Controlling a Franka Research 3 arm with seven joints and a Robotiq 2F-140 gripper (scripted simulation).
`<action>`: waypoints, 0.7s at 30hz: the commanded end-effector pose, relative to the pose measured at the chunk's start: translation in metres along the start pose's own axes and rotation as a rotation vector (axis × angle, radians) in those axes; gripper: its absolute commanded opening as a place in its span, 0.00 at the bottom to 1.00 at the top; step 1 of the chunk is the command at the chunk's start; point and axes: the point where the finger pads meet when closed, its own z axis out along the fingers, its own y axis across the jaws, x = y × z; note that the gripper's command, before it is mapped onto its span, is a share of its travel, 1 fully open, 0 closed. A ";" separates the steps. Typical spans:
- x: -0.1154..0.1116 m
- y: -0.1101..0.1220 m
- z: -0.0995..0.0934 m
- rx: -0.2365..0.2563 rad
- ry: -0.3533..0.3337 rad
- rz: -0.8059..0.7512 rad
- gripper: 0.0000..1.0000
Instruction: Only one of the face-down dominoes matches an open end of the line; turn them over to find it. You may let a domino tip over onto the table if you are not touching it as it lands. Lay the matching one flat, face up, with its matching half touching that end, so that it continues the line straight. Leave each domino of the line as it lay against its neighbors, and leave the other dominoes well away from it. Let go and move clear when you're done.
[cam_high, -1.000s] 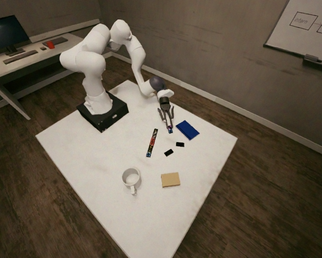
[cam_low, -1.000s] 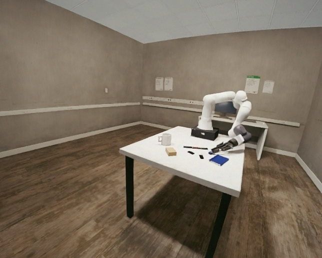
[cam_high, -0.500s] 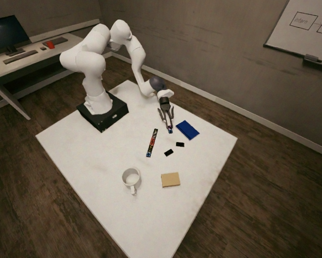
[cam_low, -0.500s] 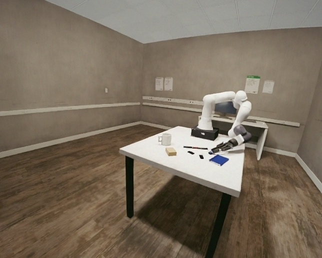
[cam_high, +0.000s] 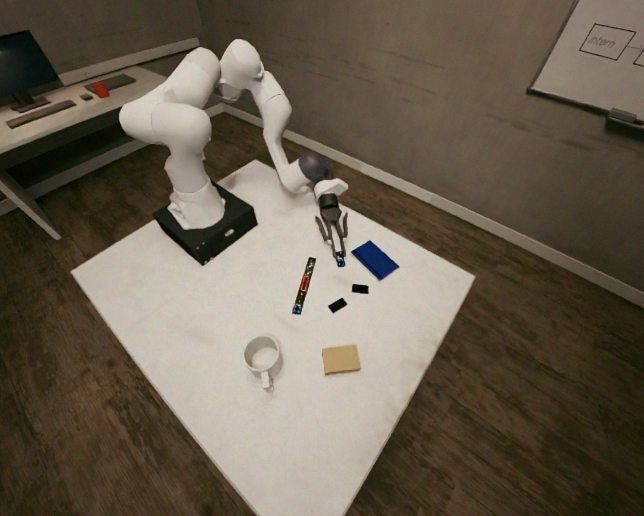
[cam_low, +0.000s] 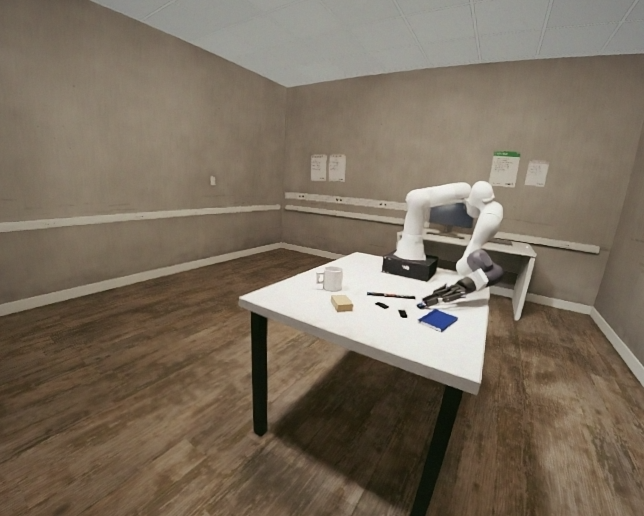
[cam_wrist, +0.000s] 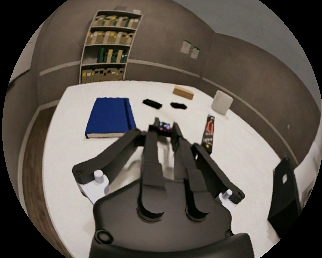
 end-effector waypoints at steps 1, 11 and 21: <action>-0.001 -0.001 0.000 0.001 -0.002 0.006 0.23; -0.001 -0.001 0.000 0.001 -0.002 0.006 0.23; -0.001 -0.001 0.000 0.001 -0.002 0.006 0.34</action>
